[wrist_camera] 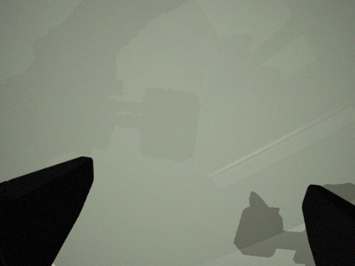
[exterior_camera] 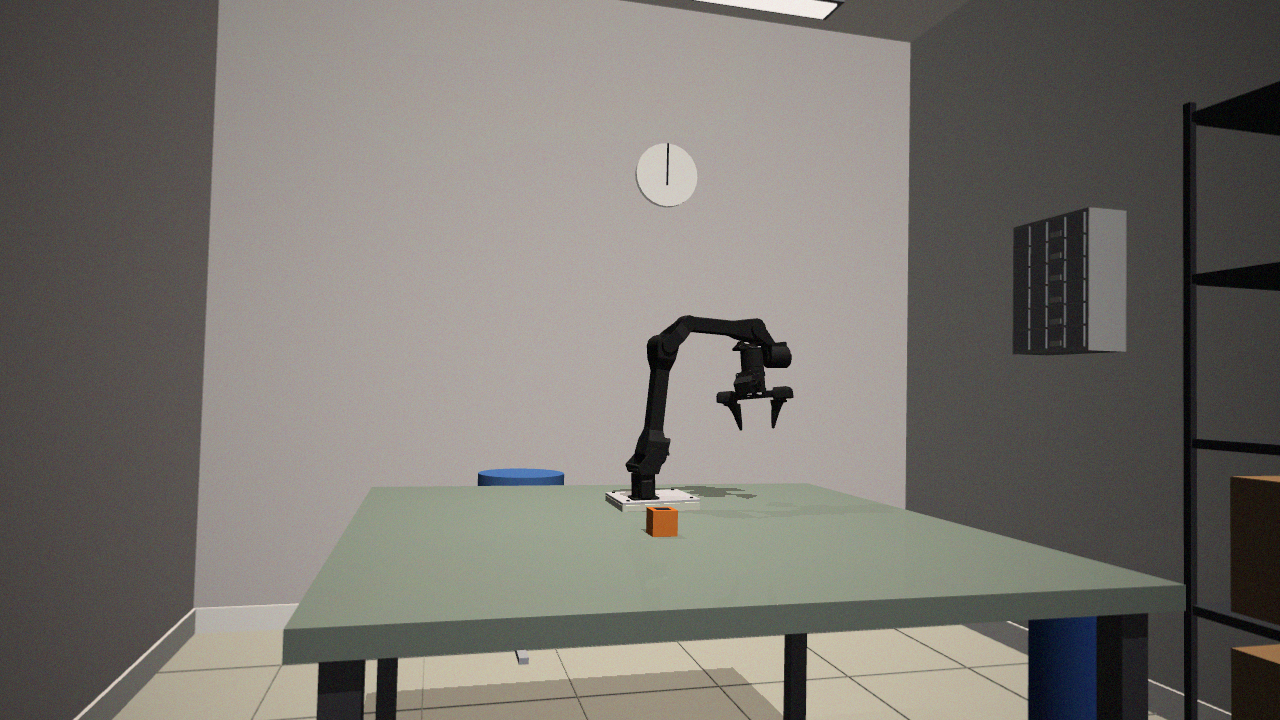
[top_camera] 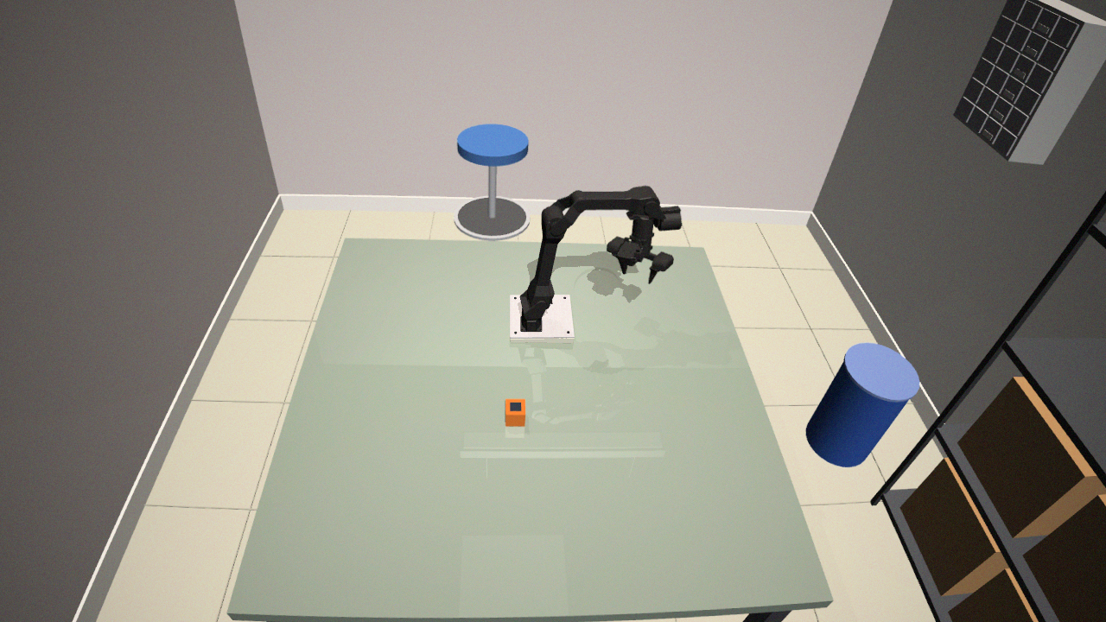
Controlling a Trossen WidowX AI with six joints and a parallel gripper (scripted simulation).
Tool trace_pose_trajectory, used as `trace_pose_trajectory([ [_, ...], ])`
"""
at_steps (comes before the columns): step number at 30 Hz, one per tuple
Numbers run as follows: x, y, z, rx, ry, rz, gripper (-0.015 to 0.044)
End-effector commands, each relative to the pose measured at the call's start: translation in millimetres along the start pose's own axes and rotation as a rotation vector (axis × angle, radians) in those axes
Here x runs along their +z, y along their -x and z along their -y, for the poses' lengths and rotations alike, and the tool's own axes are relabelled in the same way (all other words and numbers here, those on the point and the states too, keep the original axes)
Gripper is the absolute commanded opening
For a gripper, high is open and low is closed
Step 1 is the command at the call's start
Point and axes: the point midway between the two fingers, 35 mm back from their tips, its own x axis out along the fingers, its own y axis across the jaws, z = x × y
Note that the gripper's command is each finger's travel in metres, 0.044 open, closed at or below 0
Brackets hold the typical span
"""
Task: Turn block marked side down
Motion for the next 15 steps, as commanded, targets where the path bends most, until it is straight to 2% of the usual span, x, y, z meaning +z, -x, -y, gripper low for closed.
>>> trace_pose_trajectory([
  [1,2,0,-2,-0.001,0.003,0.001,0.0426],
  [2,6,-2,-7,-0.003,0.012,0.002,0.044],
  [9,86,-22,-66,-0.031,0.133,0.015,0.044],
  [15,158,-37,-93,-0.053,0.225,0.016,0.044],
])
